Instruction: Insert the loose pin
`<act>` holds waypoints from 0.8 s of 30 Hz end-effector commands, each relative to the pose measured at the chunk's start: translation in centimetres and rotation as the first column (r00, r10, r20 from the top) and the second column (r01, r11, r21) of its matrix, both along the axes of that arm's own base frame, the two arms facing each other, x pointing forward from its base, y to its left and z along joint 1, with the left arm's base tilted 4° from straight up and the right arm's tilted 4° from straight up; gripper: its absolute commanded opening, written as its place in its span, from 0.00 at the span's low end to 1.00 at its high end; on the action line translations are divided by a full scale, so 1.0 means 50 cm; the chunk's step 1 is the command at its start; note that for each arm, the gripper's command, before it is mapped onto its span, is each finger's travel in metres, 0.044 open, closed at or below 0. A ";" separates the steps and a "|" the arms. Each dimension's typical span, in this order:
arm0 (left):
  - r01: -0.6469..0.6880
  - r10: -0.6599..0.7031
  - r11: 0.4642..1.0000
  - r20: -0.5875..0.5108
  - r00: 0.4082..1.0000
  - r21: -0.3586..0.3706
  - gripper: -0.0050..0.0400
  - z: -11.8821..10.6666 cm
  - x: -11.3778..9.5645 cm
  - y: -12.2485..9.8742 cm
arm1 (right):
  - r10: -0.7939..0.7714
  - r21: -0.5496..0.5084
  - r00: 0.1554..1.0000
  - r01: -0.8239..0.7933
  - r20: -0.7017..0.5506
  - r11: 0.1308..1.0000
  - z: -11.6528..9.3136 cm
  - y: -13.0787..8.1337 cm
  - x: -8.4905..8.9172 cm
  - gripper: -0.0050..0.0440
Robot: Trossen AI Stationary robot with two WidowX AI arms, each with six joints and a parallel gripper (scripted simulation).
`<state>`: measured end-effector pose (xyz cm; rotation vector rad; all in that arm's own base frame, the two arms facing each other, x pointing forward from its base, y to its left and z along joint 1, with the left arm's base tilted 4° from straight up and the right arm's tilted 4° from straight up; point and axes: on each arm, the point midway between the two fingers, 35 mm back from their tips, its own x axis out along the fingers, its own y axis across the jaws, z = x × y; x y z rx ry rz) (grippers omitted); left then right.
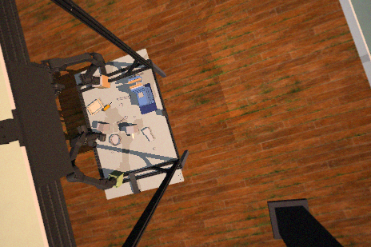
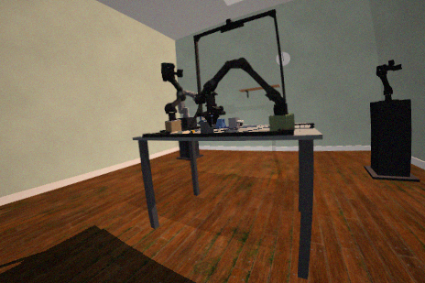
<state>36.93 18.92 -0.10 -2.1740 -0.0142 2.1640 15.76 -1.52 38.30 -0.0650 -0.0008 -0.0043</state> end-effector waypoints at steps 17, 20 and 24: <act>-0.001 0.001 1.000 0.007 1.000 0.000 0.11 -0.001 0.024 -0.002 | 0.004 -0.001 1.000 -0.004 -0.001 1.000 -0.001 0.001 0.000 0.92; -0.001 0.001 1.000 0.007 1.000 0.000 0.11 -0.002 0.027 -0.002 | 0.004 -0.001 1.000 -0.004 -0.001 1.000 -0.001 0.001 0.000 0.92; -0.001 0.001 1.000 0.007 1.000 0.000 0.11 -0.002 0.028 -0.002 | 0.004 -0.001 1.000 -0.004 -0.001 1.000 -0.001 0.001 0.000 0.92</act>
